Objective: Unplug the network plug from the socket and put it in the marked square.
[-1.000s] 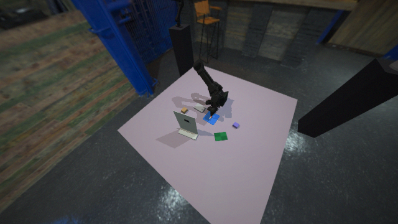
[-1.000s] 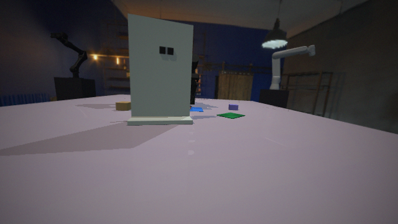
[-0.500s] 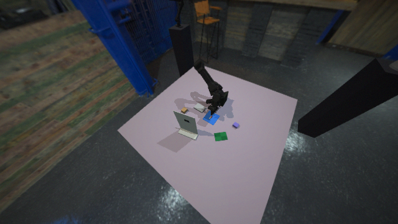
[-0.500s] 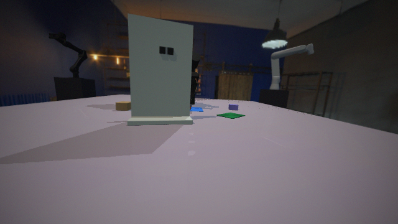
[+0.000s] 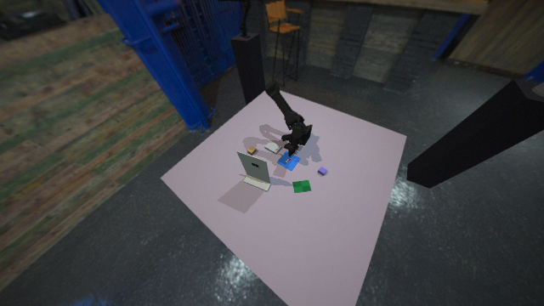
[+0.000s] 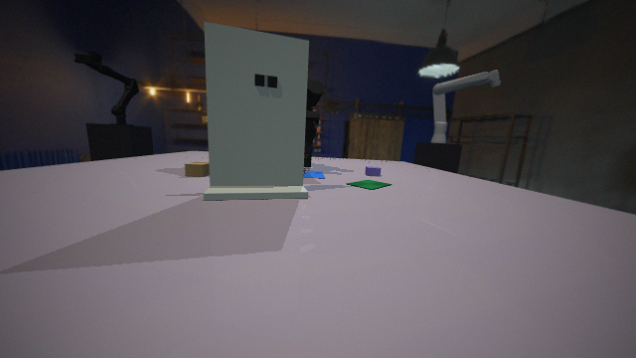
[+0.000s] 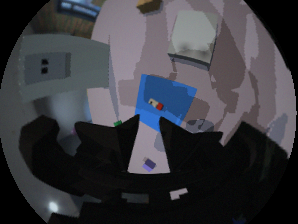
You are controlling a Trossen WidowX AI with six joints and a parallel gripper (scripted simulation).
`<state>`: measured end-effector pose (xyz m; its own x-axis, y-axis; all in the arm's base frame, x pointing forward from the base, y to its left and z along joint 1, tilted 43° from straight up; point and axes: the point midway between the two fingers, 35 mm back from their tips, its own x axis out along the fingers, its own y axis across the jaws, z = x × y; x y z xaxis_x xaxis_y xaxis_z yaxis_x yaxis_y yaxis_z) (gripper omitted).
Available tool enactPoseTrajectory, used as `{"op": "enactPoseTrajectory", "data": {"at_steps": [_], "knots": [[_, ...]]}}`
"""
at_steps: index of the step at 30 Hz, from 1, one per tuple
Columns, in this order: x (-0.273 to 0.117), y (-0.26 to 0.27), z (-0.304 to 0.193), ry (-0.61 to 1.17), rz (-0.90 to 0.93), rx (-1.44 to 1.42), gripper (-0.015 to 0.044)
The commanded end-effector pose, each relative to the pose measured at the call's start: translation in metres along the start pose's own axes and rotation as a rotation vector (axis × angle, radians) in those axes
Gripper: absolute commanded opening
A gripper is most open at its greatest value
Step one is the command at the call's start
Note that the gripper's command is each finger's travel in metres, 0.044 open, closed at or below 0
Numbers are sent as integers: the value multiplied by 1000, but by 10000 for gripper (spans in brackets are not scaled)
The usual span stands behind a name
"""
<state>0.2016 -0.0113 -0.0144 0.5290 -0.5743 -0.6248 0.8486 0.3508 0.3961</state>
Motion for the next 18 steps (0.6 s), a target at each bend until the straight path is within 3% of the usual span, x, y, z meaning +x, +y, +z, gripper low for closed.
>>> {"op": "enactPoseTrajectory", "data": {"at_steps": [1, 18], "knots": [[-3, 6, 0, 1, 8, 14, 156], [-17, 16, -2, 4, 6, 14, 156]]}}
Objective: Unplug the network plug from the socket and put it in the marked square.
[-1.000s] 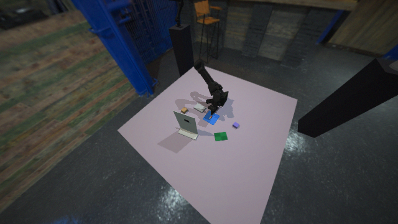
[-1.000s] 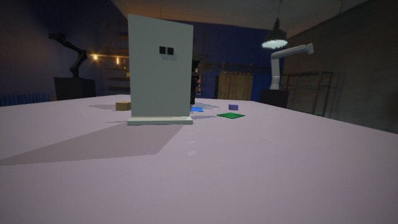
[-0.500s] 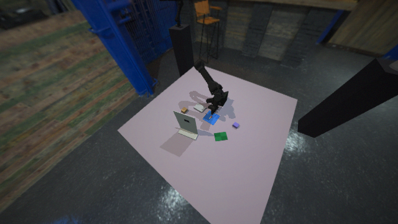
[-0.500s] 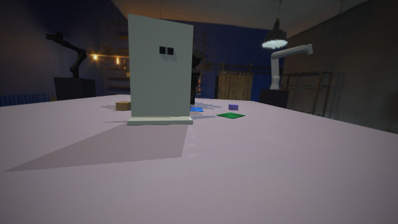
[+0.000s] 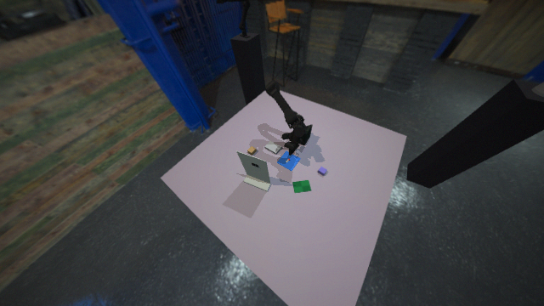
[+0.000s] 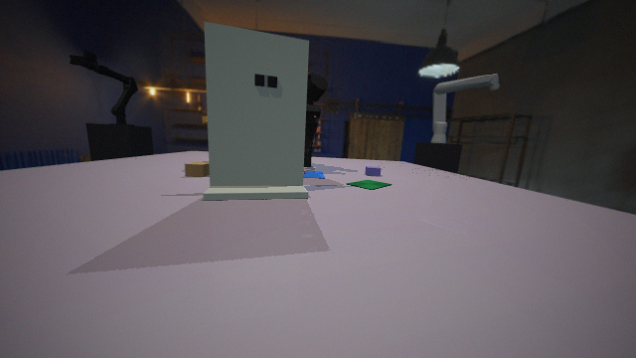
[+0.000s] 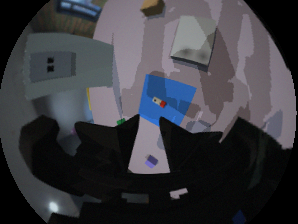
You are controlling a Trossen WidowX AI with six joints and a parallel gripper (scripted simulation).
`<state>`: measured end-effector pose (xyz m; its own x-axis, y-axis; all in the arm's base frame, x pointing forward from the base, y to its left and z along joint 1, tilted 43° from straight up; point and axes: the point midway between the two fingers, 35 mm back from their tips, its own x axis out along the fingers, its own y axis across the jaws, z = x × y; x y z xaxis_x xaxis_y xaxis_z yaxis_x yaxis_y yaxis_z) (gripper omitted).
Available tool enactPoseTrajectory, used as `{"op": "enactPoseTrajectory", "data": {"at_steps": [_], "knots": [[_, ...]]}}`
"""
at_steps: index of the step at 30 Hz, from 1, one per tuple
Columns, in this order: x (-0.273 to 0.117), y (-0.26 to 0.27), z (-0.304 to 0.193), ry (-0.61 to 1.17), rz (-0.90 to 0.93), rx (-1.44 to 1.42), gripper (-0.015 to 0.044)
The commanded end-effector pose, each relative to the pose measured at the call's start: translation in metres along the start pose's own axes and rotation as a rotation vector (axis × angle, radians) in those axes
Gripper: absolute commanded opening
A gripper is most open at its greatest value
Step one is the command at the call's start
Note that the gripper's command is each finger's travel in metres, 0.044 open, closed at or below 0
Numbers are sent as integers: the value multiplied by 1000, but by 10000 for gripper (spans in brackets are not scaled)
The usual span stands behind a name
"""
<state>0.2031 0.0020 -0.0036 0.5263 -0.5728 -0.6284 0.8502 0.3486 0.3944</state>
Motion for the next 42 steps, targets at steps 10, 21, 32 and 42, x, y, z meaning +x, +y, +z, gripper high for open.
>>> {"op": "enactPoseTrajectory", "data": {"at_steps": [10, 21, 32, 42], "knots": [[-12, 11, 0, 0, 8, 14, 156], [-23, 16, 1, -1, 9, 13, 156], [-34, 21, 2, -5, 11, 12, 156], [-45, 25, 5, -9, 15, 12, 156]]}}
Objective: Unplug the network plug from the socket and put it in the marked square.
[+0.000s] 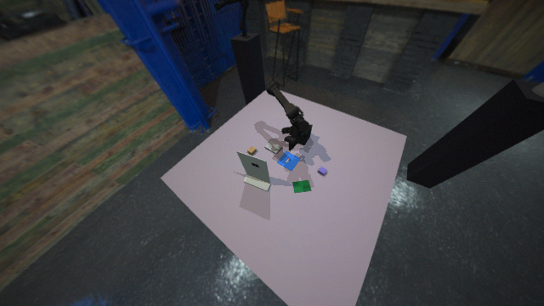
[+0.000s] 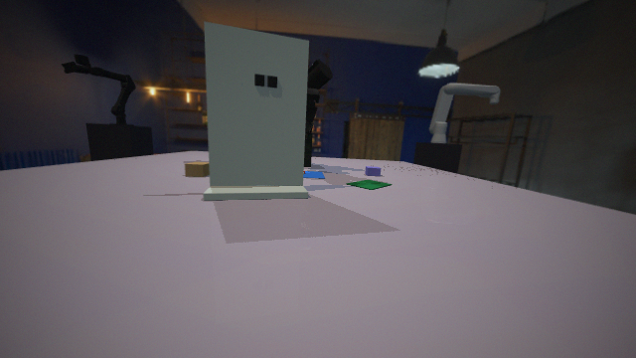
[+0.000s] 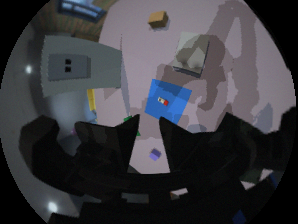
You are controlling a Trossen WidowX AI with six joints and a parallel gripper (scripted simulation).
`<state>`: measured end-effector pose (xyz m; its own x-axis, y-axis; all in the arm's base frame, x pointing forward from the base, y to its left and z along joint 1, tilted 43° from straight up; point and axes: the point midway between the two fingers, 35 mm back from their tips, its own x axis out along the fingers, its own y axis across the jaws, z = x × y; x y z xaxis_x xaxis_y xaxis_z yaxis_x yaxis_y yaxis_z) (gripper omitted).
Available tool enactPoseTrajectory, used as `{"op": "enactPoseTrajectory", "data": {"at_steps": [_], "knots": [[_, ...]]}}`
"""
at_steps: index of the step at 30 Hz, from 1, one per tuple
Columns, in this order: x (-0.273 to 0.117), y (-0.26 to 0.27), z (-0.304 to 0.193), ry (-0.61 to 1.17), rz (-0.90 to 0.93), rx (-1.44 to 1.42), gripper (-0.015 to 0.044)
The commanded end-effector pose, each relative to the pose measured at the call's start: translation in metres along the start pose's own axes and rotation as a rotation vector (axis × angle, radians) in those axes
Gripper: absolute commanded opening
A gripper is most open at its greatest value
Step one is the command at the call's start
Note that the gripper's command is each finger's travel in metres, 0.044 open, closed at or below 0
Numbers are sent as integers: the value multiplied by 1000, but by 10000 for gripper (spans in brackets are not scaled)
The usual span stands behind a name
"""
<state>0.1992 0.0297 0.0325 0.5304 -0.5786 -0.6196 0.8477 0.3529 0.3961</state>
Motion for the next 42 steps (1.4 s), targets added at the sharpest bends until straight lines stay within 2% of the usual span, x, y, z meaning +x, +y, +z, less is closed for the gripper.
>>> {"op": "enactPoseTrajectory", "data": {"at_steps": [1, 8, 42], "knots": [[-6, 5, 1, 1, 10, 14, 156], [-9, 5, 1, -2, 2, 0, 156], [-91, 62, 2, 2, 10, 12, 156]]}}
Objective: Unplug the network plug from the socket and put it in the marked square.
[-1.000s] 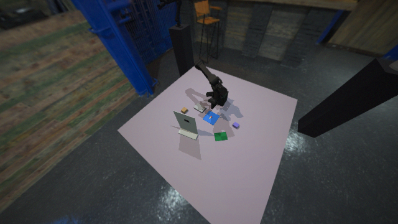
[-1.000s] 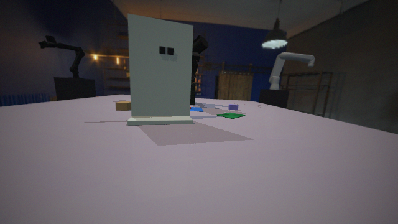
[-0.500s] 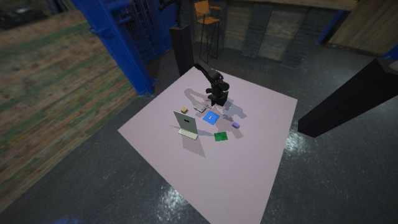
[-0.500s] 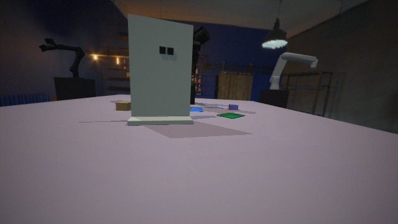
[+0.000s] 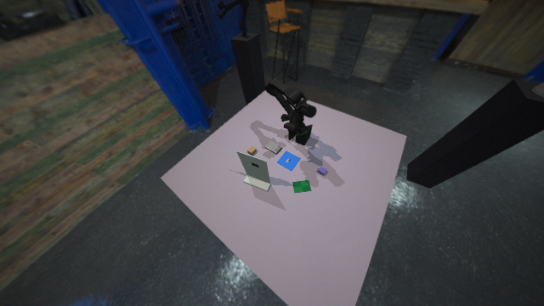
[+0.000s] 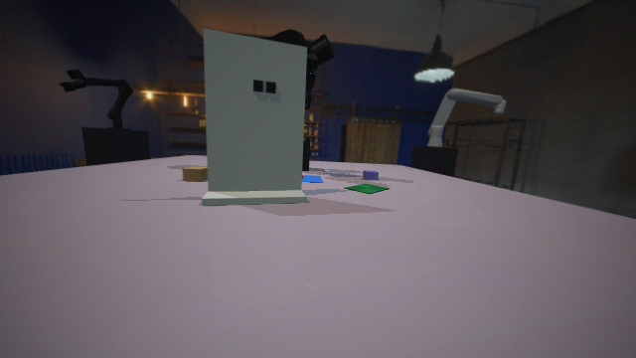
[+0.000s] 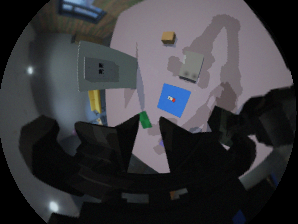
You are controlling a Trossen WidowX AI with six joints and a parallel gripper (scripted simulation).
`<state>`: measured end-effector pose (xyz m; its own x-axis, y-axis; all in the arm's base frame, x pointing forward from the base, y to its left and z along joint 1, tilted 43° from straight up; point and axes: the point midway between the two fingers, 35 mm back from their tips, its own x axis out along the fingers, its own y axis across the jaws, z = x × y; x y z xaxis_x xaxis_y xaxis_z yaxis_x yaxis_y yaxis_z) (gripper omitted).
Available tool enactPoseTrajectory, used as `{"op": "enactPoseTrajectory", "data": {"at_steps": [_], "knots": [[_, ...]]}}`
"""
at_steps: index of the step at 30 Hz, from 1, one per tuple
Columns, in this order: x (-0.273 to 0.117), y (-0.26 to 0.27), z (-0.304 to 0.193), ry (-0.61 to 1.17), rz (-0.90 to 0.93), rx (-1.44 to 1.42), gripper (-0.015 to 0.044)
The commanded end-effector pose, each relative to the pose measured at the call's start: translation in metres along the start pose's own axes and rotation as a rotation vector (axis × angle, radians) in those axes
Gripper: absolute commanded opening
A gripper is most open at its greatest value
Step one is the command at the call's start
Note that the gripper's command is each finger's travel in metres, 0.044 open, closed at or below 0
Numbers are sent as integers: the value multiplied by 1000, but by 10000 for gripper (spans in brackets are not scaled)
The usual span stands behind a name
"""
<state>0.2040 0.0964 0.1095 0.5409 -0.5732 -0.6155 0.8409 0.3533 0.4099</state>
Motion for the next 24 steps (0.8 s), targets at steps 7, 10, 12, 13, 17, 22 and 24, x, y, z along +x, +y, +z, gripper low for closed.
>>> {"op": "enactPoseTrajectory", "data": {"at_steps": [7, 10, 12, 13, 17, 22, 24], "knots": [[-11, 6, 0, 0, -1, 3, 261], [-11, 6, 0, 0, -1, 3, 340], [-11, 6, 0, 0, -1, 3, 392], [-11, 6, 0, 0, -1, 3, 419], [-11, 6, 0, 0, -1, 3, 440], [-11, 6, 0, 0, -1, 3, 440], [-11, 6, 0, 0, -1, 3, 440]]}}
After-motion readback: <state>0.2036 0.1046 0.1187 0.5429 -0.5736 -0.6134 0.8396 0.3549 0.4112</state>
